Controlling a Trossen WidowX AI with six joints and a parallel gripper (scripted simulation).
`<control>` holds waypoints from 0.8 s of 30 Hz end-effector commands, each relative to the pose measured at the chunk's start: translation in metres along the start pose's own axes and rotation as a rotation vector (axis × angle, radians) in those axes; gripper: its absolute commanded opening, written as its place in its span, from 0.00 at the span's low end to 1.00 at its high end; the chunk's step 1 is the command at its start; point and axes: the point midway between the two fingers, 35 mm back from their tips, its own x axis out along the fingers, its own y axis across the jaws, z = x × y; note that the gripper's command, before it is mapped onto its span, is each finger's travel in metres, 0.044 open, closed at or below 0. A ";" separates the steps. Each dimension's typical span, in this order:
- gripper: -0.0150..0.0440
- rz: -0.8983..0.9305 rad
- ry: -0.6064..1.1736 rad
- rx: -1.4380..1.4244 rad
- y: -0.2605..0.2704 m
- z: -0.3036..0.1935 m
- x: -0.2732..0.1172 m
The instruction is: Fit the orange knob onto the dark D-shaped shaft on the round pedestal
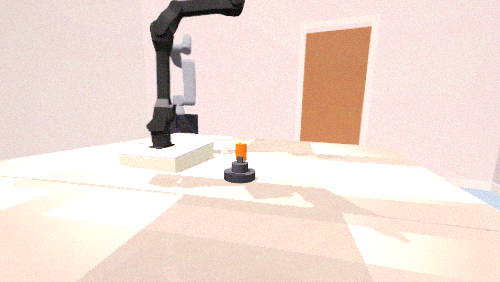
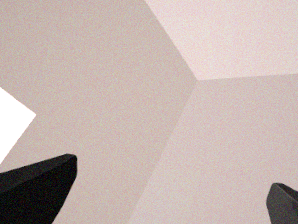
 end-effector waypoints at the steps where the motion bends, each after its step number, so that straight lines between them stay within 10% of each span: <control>1: 0.98 0.000 0.000 0.000 0.000 0.000 0.000; 24: 1.00 -0.180 1.043 -0.884 -0.192 -0.142 -0.136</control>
